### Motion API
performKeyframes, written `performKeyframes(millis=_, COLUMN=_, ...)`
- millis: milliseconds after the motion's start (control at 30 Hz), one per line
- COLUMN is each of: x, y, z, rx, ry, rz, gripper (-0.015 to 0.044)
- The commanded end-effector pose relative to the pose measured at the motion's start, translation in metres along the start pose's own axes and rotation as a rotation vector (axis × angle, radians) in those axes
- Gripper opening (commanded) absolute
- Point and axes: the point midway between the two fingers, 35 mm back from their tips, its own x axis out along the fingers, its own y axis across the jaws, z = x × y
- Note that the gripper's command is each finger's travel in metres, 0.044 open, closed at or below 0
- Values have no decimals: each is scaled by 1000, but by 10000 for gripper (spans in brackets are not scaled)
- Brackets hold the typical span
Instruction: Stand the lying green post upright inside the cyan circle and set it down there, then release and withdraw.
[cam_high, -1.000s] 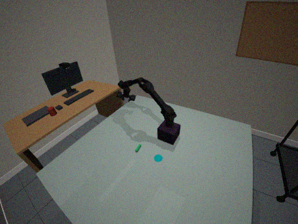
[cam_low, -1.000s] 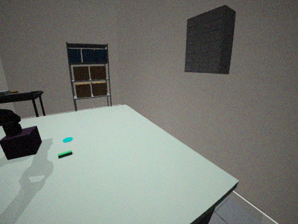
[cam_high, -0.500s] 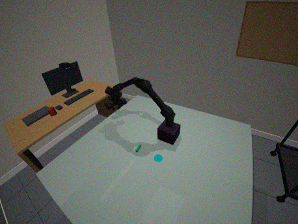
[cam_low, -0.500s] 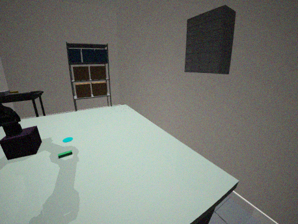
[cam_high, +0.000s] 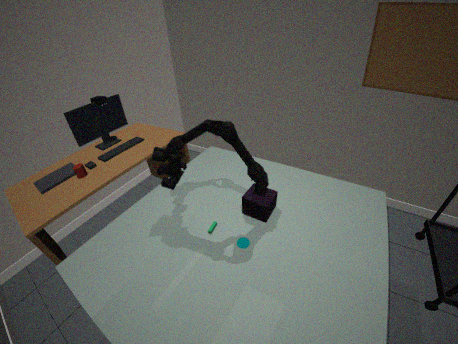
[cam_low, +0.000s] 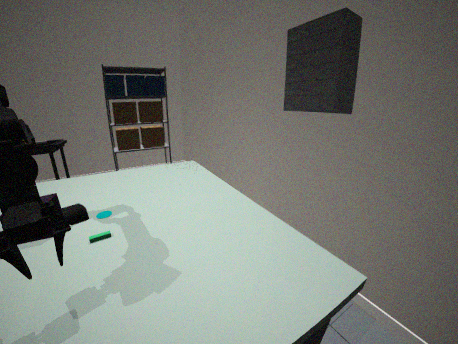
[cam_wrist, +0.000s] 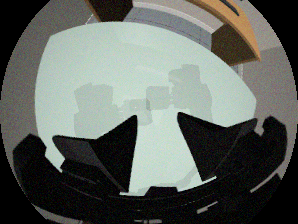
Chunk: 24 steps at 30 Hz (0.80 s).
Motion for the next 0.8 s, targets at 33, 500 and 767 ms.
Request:
performKeyframes(millis=33, x=-11, y=50, z=-37, rx=-280, ry=47, rz=41, gripper=233)
performKeyframes(millis=500, x=-39, y=138, z=-152, rx=-989, ry=144, rz=140, gripper=233)
performKeyframes(millis=767, x=-52, y=159, z=-218, rx=-1358, ry=191, rz=195, gripper=233)
